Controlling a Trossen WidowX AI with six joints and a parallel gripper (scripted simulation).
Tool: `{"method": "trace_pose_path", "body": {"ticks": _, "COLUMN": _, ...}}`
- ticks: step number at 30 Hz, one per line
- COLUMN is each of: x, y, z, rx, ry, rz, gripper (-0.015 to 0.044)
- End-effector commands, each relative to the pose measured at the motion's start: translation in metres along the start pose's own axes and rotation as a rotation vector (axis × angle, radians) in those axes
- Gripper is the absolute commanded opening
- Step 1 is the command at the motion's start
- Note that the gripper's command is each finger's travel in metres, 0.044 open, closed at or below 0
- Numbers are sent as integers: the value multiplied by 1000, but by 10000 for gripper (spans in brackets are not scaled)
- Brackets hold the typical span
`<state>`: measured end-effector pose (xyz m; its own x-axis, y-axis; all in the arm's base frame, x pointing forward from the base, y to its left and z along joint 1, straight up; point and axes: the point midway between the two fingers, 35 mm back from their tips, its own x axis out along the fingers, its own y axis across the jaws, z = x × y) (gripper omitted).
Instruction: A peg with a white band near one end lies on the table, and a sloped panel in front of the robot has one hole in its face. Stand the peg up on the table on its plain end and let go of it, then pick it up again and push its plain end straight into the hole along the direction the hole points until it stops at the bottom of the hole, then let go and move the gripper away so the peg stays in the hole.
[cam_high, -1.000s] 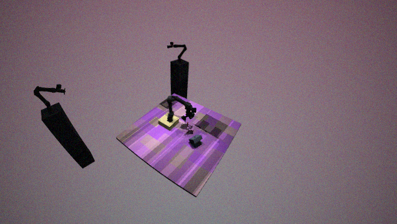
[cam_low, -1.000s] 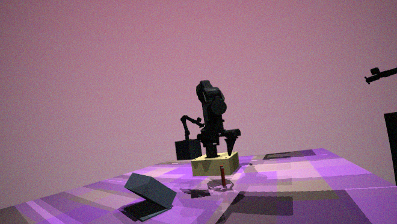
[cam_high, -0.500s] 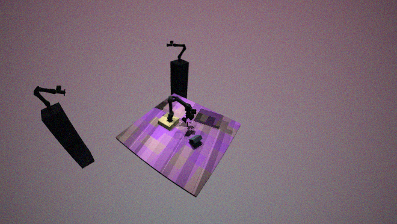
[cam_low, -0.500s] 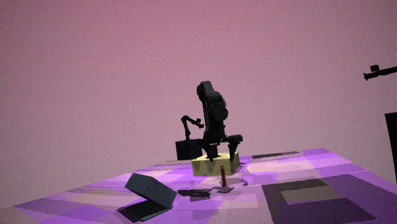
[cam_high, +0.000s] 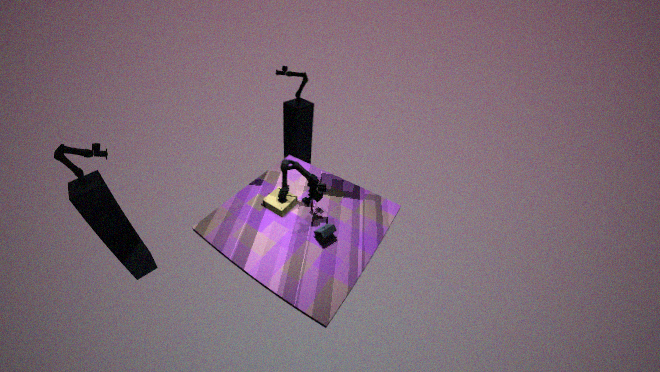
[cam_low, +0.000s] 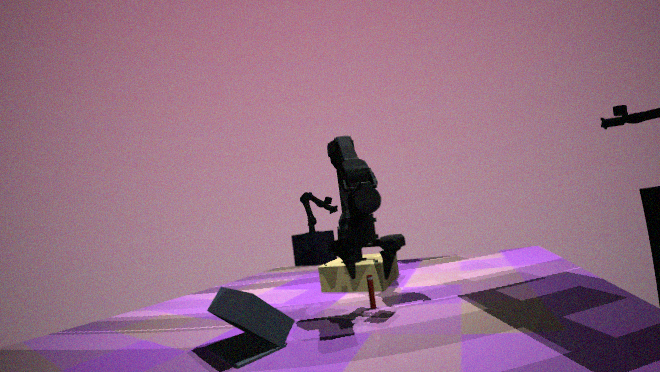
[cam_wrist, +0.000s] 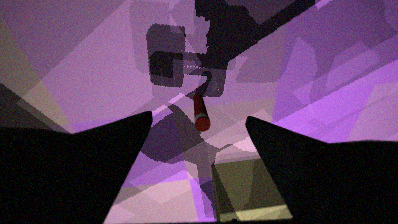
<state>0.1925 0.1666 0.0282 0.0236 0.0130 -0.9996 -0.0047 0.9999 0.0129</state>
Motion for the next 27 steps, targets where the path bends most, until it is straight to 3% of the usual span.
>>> {"method": "trace_pose_path", "body": {"ticks": 1, "x": 7, "y": 0, "z": -1, "rx": -4, "ry": 4, "rz": 2, "gripper": 440}}
{"method": "trace_pose_path", "body": {"ticks": 20, "x": 35, "y": -1, "z": -3, "rx": -4, "ry": 5, "rz": 2, "gripper": 440}}
{"method": "trace_pose_path", "body": {"ticks": 27, "x": 32, "y": -2, "z": -2, "rx": 0, "ry": 2, "rz": -1, "gripper": 256}}
